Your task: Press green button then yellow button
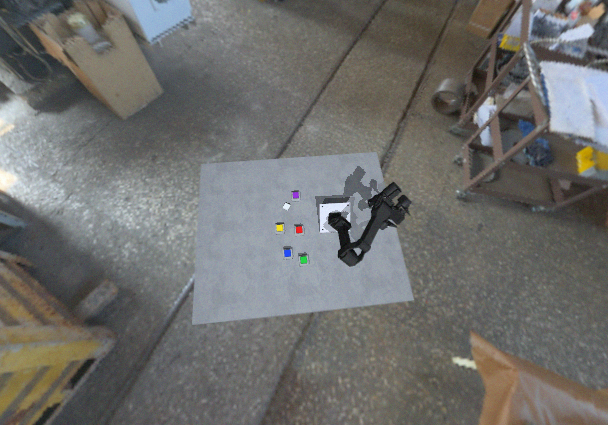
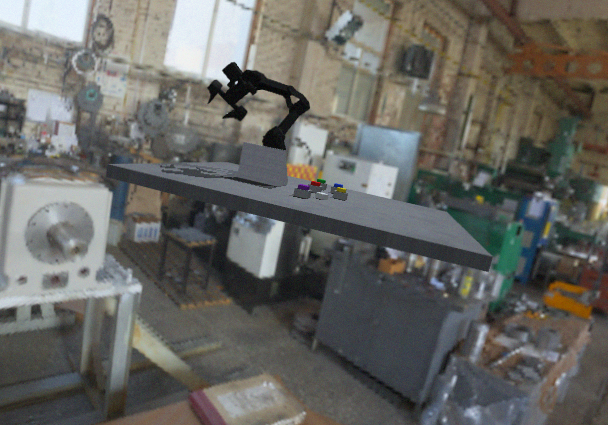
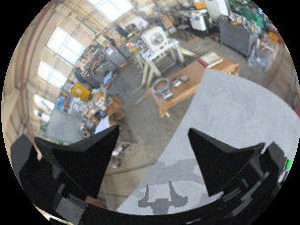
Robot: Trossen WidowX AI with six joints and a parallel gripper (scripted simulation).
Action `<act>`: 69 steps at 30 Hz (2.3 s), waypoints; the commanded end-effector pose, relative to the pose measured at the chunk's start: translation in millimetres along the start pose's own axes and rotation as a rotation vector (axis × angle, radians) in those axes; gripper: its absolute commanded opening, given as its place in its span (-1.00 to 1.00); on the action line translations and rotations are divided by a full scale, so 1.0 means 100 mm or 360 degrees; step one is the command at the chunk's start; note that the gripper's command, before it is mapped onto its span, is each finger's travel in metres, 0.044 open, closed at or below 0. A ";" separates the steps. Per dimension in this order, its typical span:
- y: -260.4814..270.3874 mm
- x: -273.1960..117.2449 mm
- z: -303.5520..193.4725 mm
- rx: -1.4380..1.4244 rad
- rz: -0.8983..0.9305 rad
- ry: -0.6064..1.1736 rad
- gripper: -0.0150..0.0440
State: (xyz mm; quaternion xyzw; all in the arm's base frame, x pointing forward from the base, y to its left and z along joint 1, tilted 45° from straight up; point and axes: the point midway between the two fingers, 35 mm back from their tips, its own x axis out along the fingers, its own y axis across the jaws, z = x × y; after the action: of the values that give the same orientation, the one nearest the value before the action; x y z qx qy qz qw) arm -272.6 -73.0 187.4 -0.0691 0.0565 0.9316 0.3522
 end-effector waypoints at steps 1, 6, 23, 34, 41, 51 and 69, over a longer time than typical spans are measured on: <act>0.01 -0.02 -0.01 -0.0014 0.0014 0.0013 0.86; 0.27 -0.60 -0.34 -0.0402 0.0408 0.0325 0.86; -0.78 -3.05 -1.17 -0.2342 0.2076 0.0908 0.86; -2.64 -3.43 -0.95 -0.3808 0.3039 0.0809 0.86; -3.67 -2.98 -0.48 -0.4820 0.3458 0.0638 0.86; -4.19 -2.38 0.03 -0.5679 0.3567 0.0527 0.86; -4.54 -2.02 -0.32 -0.5680 0.3572 0.0537 -0.42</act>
State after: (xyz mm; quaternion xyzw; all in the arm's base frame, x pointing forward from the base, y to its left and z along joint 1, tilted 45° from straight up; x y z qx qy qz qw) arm 182.8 127.6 163.8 0.2543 0.6485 0.2840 0.6589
